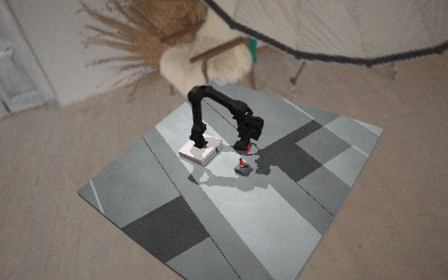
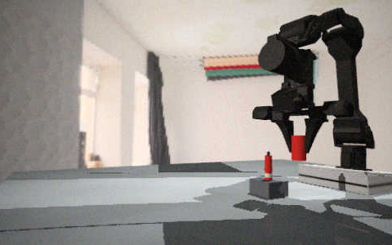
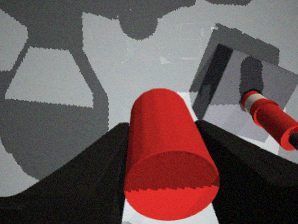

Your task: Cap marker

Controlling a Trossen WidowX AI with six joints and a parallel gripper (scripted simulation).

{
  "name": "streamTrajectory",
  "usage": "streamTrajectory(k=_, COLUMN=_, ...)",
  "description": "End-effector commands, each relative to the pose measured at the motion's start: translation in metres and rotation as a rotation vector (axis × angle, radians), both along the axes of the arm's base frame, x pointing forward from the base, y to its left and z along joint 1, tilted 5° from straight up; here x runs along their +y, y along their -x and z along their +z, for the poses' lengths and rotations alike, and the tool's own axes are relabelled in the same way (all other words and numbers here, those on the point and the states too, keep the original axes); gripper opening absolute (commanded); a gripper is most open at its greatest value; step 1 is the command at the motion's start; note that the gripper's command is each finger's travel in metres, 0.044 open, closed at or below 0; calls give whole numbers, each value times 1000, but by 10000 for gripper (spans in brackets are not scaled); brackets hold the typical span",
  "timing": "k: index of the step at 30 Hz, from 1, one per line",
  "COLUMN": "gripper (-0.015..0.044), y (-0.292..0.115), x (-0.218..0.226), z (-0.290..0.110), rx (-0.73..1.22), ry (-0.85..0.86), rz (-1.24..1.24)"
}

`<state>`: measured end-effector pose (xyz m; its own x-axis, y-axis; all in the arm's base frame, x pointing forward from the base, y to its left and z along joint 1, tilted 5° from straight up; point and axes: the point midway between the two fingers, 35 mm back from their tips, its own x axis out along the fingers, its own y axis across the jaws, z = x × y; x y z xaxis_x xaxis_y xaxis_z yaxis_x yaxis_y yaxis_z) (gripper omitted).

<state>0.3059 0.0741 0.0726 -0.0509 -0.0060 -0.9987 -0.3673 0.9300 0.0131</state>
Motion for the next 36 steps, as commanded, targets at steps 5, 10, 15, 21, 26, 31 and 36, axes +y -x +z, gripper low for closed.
streamTrajectory(k=5, gripper=0, y=-9, x=-30, z=14, rx=-10, ry=8, rz=-5)
streamTrajectory(k=10, gripper=0, y=-12, x=-48, z=21, rx=-9, ry=9, rz=-4)
streamTrajectory(k=15, gripper=0, y=-14, x=-66, z=29, rx=-6, ry=10, rz=0)
streamTrajectory(k=21, gripper=0, y=-15, x=-74, z=32, rx=-4, ry=10, rz=2)
streamTrajectory(k=26, gripper=0, y=-15, x=-75, z=27, rx=-4, ry=10, rz=2)
streamTrajectory(k=31, gripper=0, y=-15, x=-75, z=24, rx=-4, ry=10, rz=2)
streamTrajectory(k=36, gripper=0, y=-15, x=-75, z=16, rx=-5, ry=10, rz=2)
